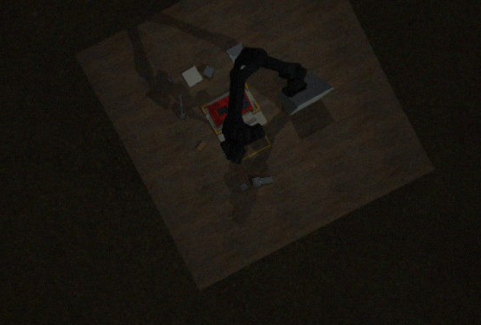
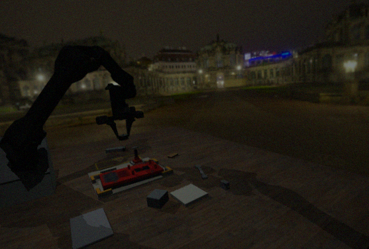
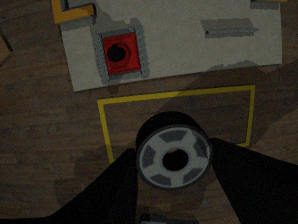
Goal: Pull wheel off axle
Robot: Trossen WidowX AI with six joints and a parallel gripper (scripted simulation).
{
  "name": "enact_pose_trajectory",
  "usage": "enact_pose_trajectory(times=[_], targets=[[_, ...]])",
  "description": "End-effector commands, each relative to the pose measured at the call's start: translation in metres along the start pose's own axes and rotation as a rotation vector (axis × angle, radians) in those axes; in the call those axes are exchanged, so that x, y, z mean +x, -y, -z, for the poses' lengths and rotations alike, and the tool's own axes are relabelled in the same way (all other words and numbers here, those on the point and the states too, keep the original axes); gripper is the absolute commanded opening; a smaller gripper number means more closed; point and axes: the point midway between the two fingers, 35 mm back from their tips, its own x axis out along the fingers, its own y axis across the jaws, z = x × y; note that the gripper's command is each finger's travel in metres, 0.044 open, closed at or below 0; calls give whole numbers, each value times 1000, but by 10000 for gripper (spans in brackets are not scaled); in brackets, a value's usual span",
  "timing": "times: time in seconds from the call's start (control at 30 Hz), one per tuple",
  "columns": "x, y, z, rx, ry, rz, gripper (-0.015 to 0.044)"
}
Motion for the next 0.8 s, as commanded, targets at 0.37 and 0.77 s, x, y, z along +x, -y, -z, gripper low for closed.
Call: enact_pose_trajectory(times=[0.37,0.77], targets=[[3,29,36,7,0,7,0],[42,27,37,7,-1,7,0]])
